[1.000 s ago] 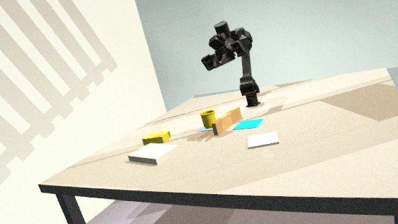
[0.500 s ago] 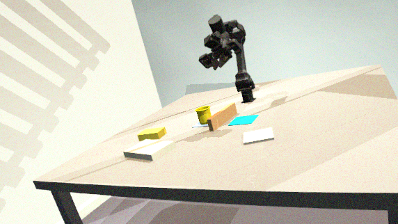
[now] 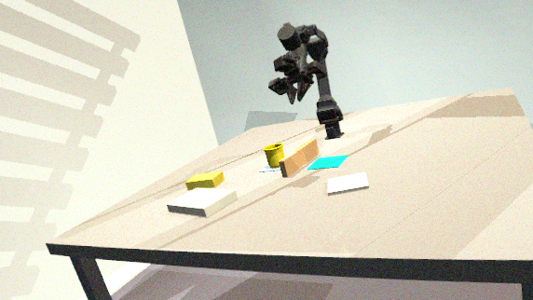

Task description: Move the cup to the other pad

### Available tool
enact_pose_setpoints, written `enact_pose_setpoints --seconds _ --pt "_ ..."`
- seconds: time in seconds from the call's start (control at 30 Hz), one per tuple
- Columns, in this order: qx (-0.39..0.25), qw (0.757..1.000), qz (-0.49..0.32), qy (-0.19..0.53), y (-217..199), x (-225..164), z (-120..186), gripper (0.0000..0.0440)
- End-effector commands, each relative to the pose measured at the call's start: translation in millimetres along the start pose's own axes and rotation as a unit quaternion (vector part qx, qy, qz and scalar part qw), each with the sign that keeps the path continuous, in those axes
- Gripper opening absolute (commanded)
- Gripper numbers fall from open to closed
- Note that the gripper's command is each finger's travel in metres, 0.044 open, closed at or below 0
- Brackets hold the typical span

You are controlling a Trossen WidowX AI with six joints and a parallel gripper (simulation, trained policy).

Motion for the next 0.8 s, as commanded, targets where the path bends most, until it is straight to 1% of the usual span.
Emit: enact_pose_setpoints --seconds 0.0,0.47,0.77 --pt "-0.010 1.000 0.001 0.022 -1.1 1.0 -1.8 0.0126" --pt "-0.049 0.991 0.015 0.125 -12.2 -4.2 -10.7 0.0136" --pt "-0.071 0.979 0.030 0.189 -23.8 -7.6 -17.0 0.0127"
Point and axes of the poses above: the point midway between the two fingers, 35 mm back from their tips, its own z axis back along the fingers, its own y axis across the jaws, x = y × z, the point moved 5 cm from there along z, back along the fingers, and after that the axes turned 2 degrees about z, right-handed, at the moved point
